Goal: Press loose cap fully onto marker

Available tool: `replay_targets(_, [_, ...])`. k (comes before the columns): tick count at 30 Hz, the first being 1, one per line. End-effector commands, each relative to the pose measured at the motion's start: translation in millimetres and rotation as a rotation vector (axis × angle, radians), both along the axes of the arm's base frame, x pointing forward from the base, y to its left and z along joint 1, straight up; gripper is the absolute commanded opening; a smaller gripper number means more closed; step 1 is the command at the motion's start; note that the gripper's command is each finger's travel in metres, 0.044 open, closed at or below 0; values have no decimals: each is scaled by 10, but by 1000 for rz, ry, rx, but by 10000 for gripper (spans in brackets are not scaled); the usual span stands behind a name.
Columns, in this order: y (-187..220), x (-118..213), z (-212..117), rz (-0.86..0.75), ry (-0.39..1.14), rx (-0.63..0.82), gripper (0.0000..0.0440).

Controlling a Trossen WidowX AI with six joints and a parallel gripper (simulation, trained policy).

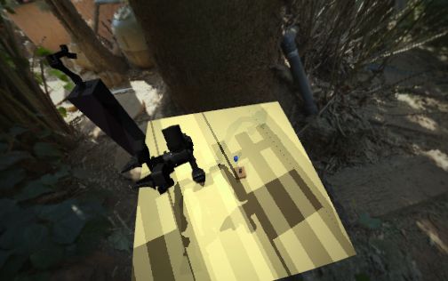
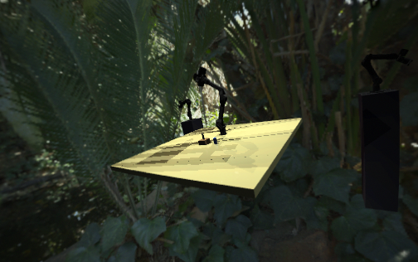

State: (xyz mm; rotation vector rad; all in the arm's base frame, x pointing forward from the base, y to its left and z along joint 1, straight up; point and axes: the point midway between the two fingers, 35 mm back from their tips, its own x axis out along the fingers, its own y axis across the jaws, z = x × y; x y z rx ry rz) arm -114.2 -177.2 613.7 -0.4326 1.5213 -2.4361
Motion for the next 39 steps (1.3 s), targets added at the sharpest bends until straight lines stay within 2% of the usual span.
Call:
replay_targets(1, [-83,64,-42,37,1,5,290])
replay_targets(39, [-613,827,-419,385,-52,-7,292])
